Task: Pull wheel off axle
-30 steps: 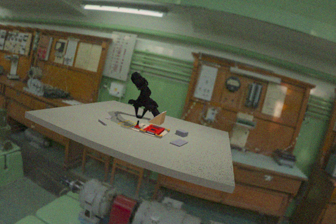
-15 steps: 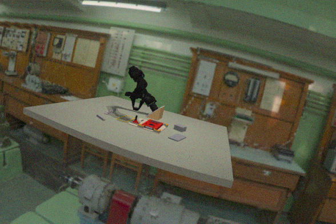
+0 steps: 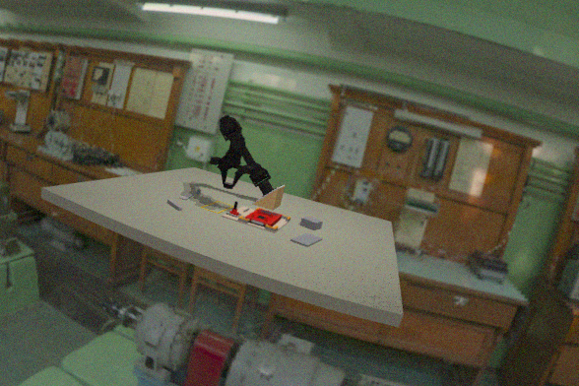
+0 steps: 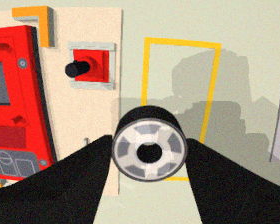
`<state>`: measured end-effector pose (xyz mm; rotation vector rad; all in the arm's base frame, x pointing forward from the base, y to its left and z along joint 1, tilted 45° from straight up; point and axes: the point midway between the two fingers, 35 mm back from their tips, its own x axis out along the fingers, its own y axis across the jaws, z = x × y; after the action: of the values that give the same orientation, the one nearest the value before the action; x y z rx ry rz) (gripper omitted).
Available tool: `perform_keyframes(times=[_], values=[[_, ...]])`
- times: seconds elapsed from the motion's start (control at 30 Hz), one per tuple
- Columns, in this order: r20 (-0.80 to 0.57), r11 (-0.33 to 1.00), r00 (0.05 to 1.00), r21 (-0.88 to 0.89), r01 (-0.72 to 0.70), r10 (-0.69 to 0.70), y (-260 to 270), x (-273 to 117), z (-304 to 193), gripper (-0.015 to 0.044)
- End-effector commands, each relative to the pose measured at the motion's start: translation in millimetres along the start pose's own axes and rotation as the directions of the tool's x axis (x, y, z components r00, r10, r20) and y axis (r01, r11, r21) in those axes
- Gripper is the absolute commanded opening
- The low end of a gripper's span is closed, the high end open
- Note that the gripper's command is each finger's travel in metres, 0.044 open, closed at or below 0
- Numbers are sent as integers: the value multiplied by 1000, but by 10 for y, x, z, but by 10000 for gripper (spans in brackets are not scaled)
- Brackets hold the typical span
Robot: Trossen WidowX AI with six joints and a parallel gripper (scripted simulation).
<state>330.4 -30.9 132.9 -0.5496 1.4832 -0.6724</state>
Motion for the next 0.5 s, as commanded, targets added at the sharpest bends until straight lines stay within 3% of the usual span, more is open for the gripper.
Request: perform_keyframes(times=[0.0, 0.47], values=[[-4, 1000, 1000, -5, 7, -7, -118, 5, -87, 0], [-7, 1000, 1000, -5, 8, -8, -371, 10, -306, 0]])
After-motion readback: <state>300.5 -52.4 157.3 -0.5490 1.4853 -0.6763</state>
